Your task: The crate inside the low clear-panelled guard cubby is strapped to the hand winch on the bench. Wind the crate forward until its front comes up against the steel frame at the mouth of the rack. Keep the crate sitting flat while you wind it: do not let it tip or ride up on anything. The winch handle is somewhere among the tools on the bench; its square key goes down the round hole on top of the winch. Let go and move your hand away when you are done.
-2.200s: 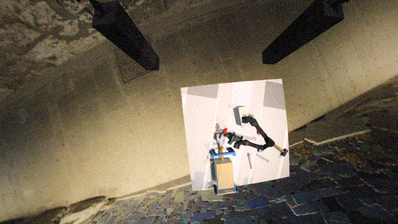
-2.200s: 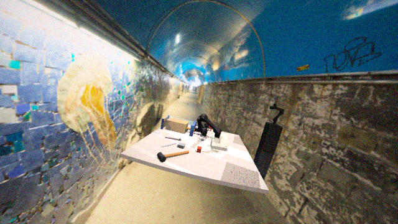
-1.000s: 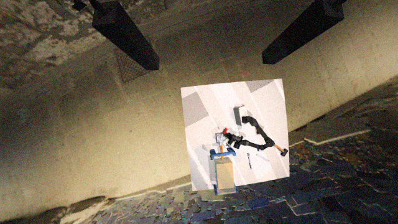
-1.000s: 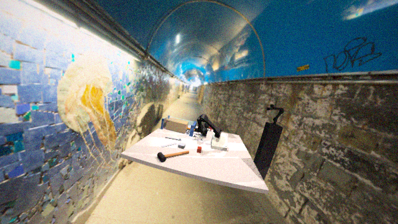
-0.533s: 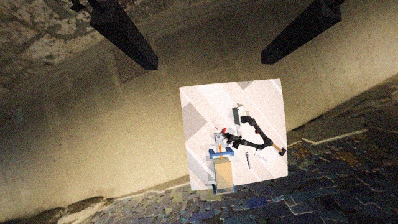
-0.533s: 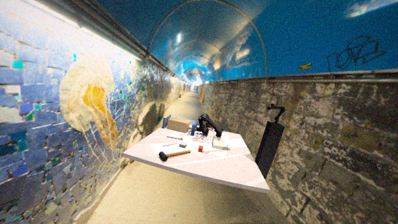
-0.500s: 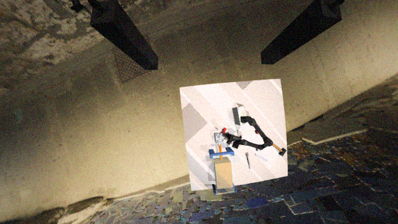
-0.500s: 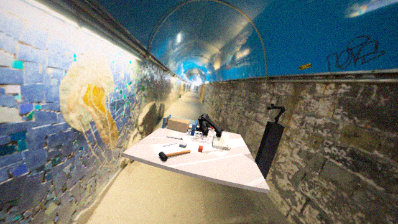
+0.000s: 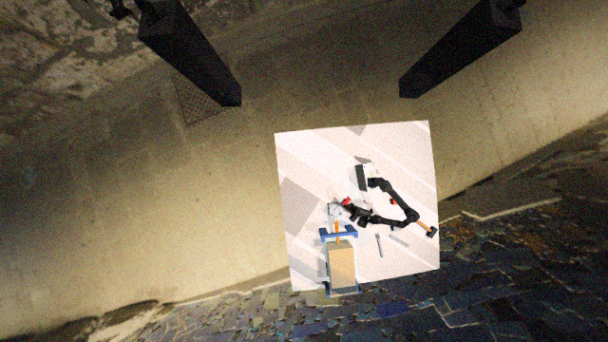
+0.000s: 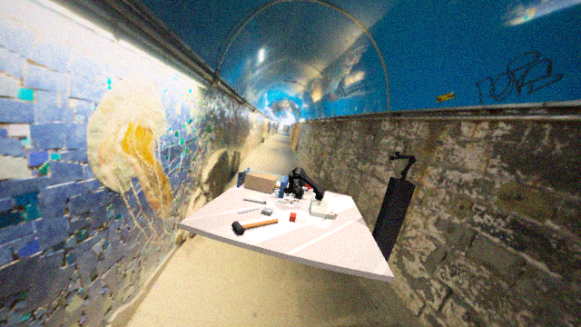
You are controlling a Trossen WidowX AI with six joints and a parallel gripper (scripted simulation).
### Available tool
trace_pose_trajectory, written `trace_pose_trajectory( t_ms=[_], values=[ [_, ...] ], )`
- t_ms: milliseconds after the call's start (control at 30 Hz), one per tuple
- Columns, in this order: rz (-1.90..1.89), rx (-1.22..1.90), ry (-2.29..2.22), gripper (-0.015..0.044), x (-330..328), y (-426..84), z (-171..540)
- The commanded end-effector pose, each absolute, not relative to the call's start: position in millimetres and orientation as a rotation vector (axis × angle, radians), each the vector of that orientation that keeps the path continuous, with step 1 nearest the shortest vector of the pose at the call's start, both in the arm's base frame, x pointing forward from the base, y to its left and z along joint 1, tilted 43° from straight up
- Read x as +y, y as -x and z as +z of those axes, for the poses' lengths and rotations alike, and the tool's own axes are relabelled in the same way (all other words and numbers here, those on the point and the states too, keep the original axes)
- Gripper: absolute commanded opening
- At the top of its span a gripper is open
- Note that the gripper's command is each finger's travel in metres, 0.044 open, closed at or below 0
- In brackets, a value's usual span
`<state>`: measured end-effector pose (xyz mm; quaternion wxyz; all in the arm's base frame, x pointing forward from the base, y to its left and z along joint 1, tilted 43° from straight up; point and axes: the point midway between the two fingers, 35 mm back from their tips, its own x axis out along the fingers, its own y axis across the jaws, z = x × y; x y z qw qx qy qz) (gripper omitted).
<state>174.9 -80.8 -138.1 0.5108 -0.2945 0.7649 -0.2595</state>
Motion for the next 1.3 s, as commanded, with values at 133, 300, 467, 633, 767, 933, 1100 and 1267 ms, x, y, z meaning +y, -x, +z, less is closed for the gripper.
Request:
trace_pose_trajectory(
  t_ms=[133,300,467,633,767,933,1100,1267],
  values=[
    [-0.637,1.818,0.711,0.0240,-23.0,-197.1,-85.9],
    [-0.637,1.818,0.711,0.0240,-23.0,-197.1,-85.9],
    [-0.625,1.812,0.711,0.0240,-43.0,-208.6,-63.4],
    [-0.628,1.806,0.724,0.0240,-87.5,-217.5,-17.5],
    [-0.629,1.806,0.725,0.0240,-89.5,-217.5,-15.5],
    [-0.639,1.801,0.708,0.0240,-88.3,-219.1,-18.2],
    [-0.639,1.801,0.708,0.0240,-88.3,-219.1,-18.2],
    [-0.639,1.801,0.708,0.0240,-88.3,-219.1,-18.2]
  ],
)
